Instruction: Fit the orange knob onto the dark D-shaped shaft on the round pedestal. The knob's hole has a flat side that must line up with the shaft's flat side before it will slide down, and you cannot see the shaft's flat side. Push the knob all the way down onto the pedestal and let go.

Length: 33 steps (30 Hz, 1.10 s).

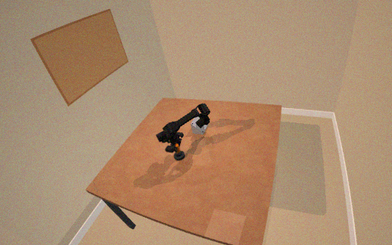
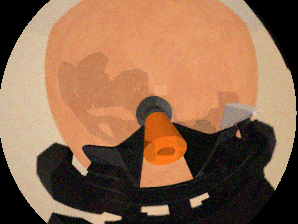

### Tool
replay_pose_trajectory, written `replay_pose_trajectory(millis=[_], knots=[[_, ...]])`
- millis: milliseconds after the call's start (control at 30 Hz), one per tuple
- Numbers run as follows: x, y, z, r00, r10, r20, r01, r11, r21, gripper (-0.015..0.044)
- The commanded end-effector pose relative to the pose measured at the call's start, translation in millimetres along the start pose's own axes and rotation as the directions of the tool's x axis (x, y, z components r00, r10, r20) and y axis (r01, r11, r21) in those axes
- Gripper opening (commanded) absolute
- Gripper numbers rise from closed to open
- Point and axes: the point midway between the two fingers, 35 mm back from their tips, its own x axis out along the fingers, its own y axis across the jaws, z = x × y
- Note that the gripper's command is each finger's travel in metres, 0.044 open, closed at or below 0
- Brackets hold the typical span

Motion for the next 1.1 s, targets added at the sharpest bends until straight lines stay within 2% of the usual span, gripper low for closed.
replay_pose_trajectory(millis=[0,200,1067], knots=[[-3.1,-0.5,2.2,1.0,0.001,0.003,-0.001,0.999,0.049,0.0],[-1.9,-0.2,1.4,1.0,0.001,0.003,-0.002,0.979,0.205,0.0],[1.6,-0.4,0.9,1.0,0.001,0.003,-0.002,0.979,0.205,0.0]])
